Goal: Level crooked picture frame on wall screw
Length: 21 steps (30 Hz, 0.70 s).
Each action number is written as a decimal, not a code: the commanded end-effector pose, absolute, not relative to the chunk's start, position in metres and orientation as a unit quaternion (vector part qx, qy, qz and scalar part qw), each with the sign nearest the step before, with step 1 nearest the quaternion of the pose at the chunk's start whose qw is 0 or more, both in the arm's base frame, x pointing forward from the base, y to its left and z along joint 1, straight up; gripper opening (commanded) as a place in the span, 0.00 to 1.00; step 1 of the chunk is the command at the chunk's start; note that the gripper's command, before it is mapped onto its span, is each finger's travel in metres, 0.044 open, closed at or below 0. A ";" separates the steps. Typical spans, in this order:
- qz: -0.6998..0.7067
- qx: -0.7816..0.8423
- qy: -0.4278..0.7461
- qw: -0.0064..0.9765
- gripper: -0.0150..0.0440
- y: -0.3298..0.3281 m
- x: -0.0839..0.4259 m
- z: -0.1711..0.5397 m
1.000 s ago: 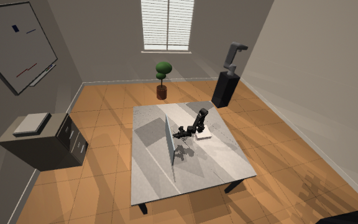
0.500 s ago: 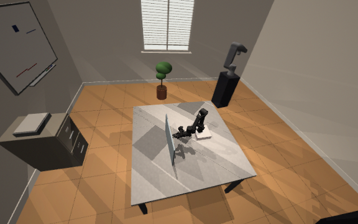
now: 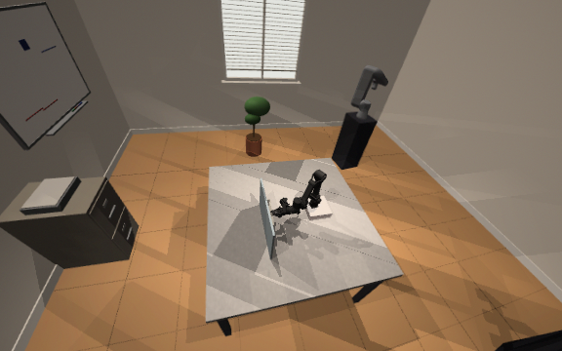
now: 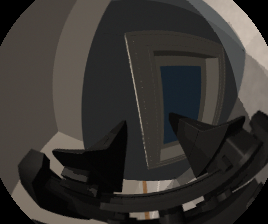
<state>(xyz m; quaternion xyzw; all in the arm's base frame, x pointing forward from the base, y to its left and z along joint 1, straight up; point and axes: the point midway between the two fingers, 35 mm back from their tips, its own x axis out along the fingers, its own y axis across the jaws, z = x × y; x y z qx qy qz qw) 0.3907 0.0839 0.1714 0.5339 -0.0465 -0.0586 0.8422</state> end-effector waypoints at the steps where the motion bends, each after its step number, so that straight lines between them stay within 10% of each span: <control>1: -0.057 0.532 -0.045 0.843 0.69 0.084 0.391 0.171; 21: -0.057 0.532 -0.045 0.843 0.25 0.085 0.391 0.171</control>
